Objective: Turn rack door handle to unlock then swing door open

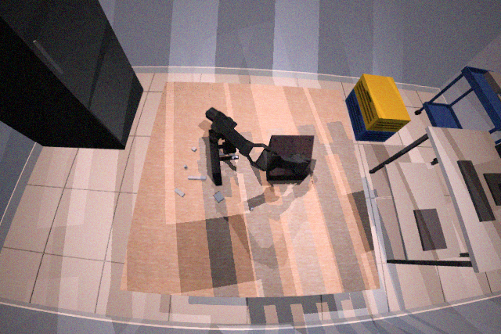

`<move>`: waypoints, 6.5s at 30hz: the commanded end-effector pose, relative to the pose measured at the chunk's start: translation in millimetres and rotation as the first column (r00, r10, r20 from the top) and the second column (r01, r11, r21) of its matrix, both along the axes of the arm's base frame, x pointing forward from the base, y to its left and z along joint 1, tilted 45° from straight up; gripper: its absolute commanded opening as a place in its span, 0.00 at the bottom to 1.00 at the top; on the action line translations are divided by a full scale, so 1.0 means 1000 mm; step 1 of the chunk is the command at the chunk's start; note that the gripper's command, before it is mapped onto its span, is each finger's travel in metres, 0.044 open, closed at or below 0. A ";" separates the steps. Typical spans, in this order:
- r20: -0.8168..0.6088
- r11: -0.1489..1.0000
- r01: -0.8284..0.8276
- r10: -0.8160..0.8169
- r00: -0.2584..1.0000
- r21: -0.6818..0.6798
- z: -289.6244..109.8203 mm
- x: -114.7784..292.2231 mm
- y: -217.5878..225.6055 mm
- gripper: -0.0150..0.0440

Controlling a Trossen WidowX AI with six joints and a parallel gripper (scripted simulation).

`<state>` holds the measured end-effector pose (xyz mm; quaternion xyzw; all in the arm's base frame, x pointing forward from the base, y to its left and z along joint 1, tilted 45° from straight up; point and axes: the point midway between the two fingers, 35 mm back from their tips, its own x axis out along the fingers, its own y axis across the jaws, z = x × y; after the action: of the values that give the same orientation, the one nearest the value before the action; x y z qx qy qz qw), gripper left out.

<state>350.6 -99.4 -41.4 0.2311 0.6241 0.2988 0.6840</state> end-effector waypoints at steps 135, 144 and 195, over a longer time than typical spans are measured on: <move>0.528 0.817 -0.536 0.559 0.640 -0.215 0.001 0.001 0.000 0.74; 0.654 0.615 -0.667 0.715 0.247 -0.420 0.001 0.001 0.000 0.74; 0.667 0.541 -0.682 0.738 0.104 -0.492 0.003 -0.012 0.003 0.28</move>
<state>341.9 -96.9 -40.0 -0.3051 0.2440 0.6464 0.6554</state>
